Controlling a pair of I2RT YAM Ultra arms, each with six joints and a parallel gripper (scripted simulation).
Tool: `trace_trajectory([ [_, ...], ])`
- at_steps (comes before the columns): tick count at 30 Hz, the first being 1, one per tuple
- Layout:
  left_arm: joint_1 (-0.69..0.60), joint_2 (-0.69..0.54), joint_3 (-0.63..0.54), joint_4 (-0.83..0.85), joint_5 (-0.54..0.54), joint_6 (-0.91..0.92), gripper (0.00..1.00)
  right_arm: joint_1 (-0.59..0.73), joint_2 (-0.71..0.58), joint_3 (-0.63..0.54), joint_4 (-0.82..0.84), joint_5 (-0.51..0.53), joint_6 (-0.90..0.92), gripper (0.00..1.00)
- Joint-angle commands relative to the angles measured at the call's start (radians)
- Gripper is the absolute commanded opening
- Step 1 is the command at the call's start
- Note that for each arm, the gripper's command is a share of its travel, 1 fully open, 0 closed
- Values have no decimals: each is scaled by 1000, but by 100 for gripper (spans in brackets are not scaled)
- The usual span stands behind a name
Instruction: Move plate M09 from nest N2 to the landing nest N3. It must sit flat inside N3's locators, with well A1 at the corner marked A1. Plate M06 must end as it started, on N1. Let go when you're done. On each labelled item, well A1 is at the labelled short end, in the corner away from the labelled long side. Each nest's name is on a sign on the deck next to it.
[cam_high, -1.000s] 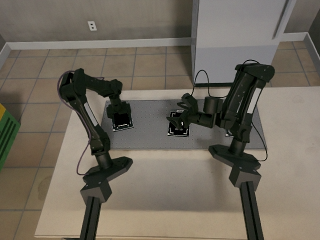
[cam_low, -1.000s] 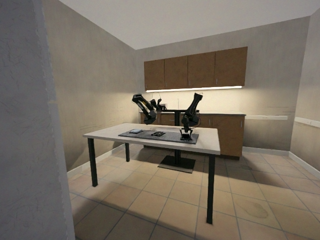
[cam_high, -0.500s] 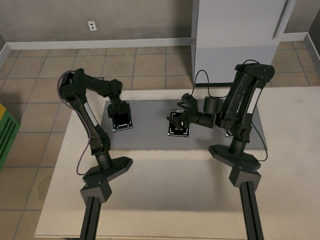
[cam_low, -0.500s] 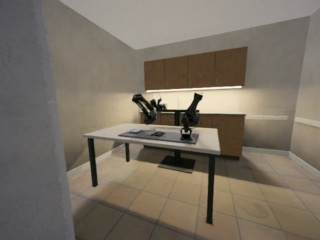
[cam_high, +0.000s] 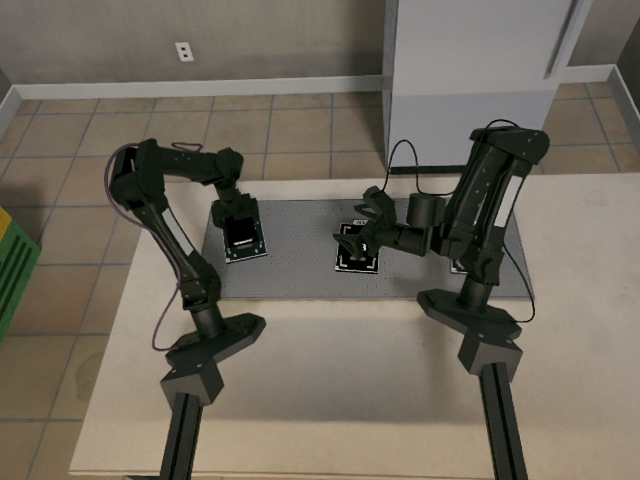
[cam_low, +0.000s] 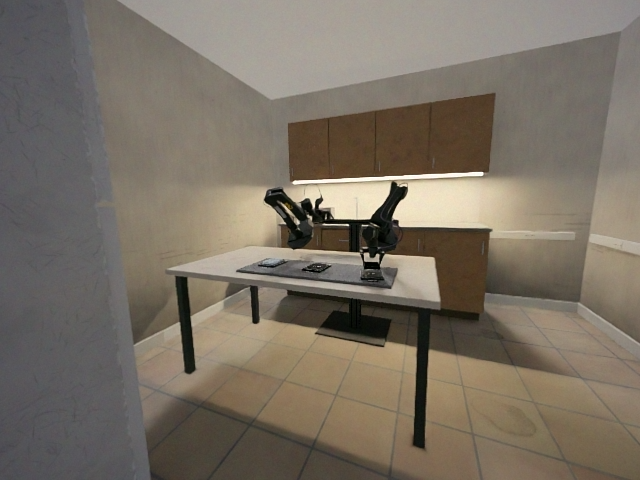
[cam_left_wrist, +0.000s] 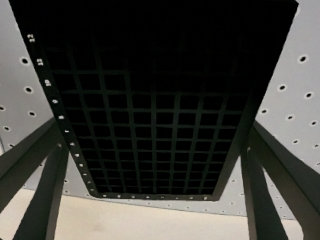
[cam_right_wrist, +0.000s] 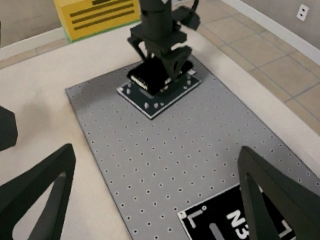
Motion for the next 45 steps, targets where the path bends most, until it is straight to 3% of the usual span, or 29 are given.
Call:
trace_trajectory([
  [1, -29, -1, 25, -43, -56, -65, 80, 9, 18, -8, 10, -3, -5, 100],
  [5, -58, 13, 12, -42, -89, -117, 80, 9, 18, -8, 10, -3, -5, 100],
  [10, -239, 93, 12, -37, -199, -331, 80, 9, 18, -8, 10, -3, -5, 100],
  [14, -430, 239, 59, -43, -263, -499, 80, 9, 18, -8, 10, -3, -5, 100],
  [19, -597, 462, 213, -90, -306, -658, 80, 9, 18, -8, 10, -3, -5, 100],
  [21, -597, 462, 213, -90, -306, -658, 80, 9, 18, -8, 10, -3, -5, 100],
  [23, -638, 577, 311, -139, -319, -713, 80, 9, 18, -8, 10, -3, -5, 100],
  [30, -735, 811, 546, -235, -336, -814, 80, 9, 18, -8, 10, -3, -5, 100],
  [36, -770, 936, 706, -283, -340, -856, 80, 9, 18, -8, 10, -3, -5, 100],
  [45, -785, 979, 756, -301, -335, -820, 80, 9, 18, -8, 10, -3, -5, 100],
])
